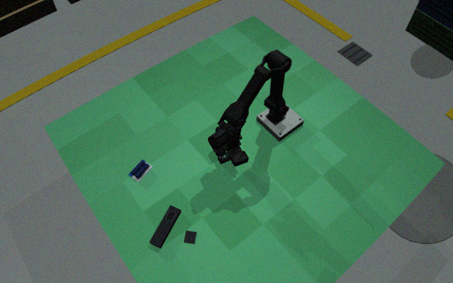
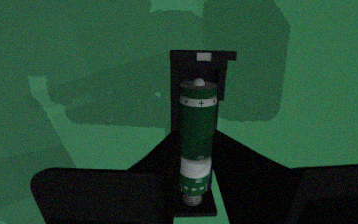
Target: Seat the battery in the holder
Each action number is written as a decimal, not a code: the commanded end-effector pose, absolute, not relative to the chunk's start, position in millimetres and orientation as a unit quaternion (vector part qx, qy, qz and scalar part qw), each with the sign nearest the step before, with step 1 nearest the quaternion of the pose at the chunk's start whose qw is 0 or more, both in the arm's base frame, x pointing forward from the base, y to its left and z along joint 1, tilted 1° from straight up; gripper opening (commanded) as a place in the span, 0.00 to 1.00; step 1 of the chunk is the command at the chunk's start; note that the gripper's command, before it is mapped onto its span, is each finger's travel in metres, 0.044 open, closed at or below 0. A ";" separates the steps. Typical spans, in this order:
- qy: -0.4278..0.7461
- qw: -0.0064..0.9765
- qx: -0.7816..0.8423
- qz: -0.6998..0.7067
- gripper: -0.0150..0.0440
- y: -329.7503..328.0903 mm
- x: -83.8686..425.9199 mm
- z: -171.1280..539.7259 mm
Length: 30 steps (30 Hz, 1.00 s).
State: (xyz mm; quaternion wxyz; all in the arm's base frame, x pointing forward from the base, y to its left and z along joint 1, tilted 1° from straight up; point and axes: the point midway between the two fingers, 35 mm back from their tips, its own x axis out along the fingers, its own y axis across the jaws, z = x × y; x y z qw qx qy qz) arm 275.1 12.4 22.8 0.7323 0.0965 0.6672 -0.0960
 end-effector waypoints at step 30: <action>0.694 0.707 0.099 -0.094 0.36 8.7 288.0 21.6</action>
